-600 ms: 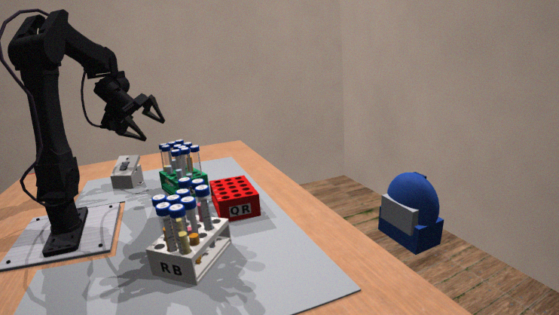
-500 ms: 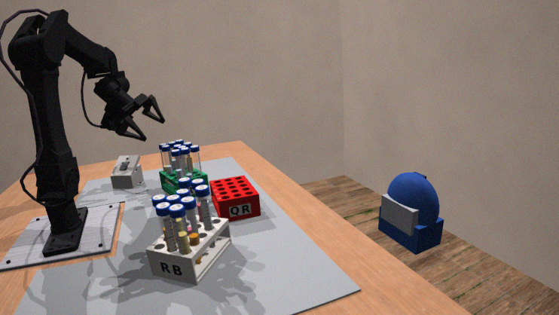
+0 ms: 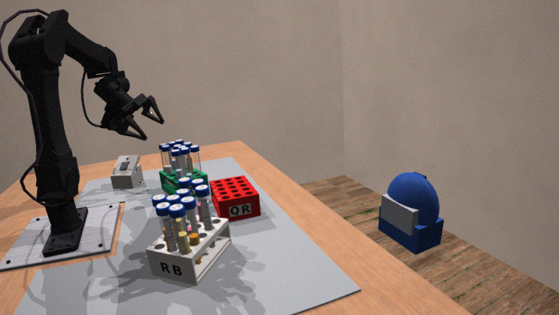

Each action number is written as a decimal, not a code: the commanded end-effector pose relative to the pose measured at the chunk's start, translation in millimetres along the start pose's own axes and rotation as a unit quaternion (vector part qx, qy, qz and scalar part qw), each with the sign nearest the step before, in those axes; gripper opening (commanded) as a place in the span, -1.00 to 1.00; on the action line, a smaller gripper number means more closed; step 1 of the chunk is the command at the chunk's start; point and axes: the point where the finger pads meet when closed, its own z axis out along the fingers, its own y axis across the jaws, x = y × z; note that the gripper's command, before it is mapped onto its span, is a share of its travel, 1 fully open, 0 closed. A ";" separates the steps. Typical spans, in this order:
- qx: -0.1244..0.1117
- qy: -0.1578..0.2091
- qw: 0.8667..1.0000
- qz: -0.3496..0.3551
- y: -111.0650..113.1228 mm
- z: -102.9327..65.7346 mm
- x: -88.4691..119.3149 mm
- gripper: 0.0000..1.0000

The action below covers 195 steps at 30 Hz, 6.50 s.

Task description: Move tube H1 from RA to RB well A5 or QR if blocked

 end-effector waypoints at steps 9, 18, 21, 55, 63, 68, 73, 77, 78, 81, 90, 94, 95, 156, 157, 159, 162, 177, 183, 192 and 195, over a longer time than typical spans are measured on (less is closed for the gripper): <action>-0.023 -0.016 0.995 0.092 -14.4 -28.5 53.3 -0.40; -0.073 -0.023 0.982 0.175 -6.0 -9.7 74.6 -0.40; -0.095 -0.026 0.971 0.218 -1.0 -1.8 85.1 -0.40; -0.282 -0.016 0.740 0.610 52.9 46.4 157.3 -0.40; -0.302 -0.009 0.644 0.703 72.1 52.8 182.8 -0.40; -0.322 -0.002 0.606 0.728 77.2 59.3 184.1 -0.40; -0.338 0.007 0.538 0.772 89.5 63.3 194.8 -0.40; -0.350 0.014 0.481 0.804 98.1 65.8 201.8 -0.40; -0.352 0.016 0.466 0.811 102.2 66.8 204.9 -0.40; -0.359 0.021 0.422 0.832 110.9 68.9 211.6 -0.40; -0.374 0.035 0.314 0.872 133.5 82.8 202.8 -0.40; -0.353 0.027 0.310 0.882 126.0 80.2 213.8 -0.40; -0.354 0.024 0.317 0.880 122.3 79.2 211.1 -0.40; -0.346 -0.070 0.543 0.762 125.7 85.0 207.2 -0.40; -0.344 -0.076 0.556 0.753 125.7 85.0 207.2 -0.40; -0.342 -0.087 0.581 0.734 125.7 85.0 207.2 -0.40; -0.337 -0.105 0.616 0.704 125.5 85.0 207.1 -0.40; -0.306 -0.175 0.753 0.555 125.3 84.9 206.9 -0.40; -0.323 -0.184 0.754 0.542 122.2 79.2 183.3 -0.40; -0.337 -0.181 0.748 0.542 104.3 57.9 153.7 -0.40; -0.329 -0.181 0.749 0.546 91.2 49.9 145.3 -0.40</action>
